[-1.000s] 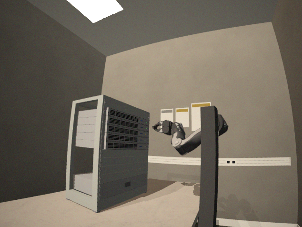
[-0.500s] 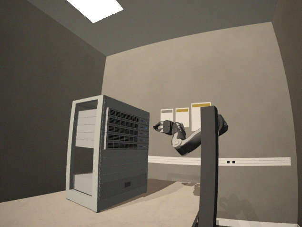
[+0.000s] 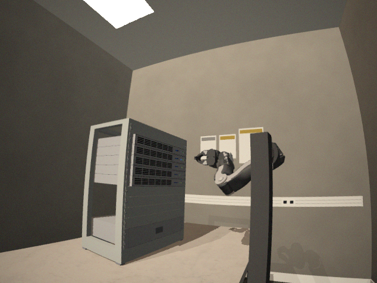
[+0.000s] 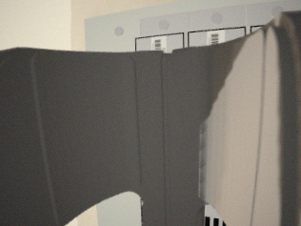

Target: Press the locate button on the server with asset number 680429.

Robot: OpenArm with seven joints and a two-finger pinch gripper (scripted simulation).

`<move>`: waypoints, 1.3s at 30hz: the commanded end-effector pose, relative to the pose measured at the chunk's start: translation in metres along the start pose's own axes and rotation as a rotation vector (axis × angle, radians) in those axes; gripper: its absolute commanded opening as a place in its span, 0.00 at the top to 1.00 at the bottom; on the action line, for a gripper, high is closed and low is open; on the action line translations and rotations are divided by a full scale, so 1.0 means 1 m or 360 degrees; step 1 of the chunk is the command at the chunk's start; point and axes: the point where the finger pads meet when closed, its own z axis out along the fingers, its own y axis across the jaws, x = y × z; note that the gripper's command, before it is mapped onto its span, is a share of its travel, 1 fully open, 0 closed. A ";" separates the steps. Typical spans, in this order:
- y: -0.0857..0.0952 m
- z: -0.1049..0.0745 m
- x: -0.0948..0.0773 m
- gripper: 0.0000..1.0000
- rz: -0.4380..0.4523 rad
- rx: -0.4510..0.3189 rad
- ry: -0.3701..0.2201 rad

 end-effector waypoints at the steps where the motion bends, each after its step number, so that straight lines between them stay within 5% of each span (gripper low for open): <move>1: 0.003 -0.003 0.000 1.00 -0.0006 -0.0019 -0.0092; 28: 0.003 -0.034 0.002 1.00 -0.0006 -0.0019 -0.0092; 29: 0.003 -0.034 0.002 0.00 -0.0006 -0.0019 -0.0092; 39: 0.003 -0.034 0.002 0.00 -0.0006 -0.0019 -0.0092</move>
